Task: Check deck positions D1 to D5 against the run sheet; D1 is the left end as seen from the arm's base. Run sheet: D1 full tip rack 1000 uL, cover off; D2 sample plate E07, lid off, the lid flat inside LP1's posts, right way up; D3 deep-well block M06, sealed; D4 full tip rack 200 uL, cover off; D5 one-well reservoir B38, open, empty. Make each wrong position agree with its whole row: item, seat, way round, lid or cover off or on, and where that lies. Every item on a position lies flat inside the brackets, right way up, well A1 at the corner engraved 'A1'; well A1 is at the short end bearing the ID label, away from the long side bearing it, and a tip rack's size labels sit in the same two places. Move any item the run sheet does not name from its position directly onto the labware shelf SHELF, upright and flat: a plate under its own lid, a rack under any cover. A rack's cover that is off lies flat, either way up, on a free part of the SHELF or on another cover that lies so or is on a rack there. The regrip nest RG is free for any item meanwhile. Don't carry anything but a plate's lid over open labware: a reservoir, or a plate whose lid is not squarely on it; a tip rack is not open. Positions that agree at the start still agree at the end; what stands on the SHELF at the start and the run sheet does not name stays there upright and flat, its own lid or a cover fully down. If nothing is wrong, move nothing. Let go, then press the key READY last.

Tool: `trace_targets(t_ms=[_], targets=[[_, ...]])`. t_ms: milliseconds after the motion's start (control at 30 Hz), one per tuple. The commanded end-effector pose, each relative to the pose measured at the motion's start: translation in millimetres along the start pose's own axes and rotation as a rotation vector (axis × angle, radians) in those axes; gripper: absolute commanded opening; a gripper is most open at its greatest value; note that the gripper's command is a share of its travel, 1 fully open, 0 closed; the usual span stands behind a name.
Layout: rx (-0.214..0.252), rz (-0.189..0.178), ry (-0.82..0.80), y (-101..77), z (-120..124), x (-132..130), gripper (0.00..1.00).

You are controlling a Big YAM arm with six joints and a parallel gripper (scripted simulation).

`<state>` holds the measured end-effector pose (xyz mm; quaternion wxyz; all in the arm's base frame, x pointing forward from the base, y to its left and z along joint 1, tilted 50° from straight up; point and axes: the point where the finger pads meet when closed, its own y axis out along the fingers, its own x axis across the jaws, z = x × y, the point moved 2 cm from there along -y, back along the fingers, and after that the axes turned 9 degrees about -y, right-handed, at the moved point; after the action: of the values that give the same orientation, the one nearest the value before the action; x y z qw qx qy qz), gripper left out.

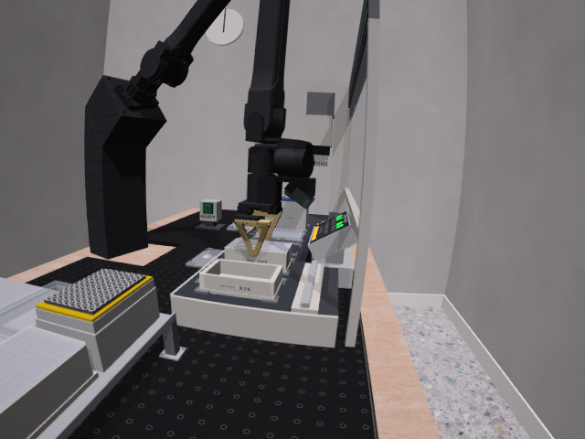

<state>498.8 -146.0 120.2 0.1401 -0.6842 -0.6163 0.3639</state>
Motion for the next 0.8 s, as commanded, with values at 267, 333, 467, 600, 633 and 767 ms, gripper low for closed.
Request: trace_targets(t_ms=[267,333,467,600,633,767], targets=[[-0.046,0.017,0.0,1.6,-16.3,-3.1,1.0],[-0.045,0.016,0.0,1.6,-16.4,-3.1,1.0],[-0.042,0.015,0.0,1.6,-15.6,-2.7,1.0],[-0.042,0.015,0.0,1.6,-15.6,-2.7,1.0],[-0.042,0.015,0.0,1.6,-15.6,-2.7,1.0],[-0.042,0.015,0.0,1.6,-15.6,-2.7,1.0]])
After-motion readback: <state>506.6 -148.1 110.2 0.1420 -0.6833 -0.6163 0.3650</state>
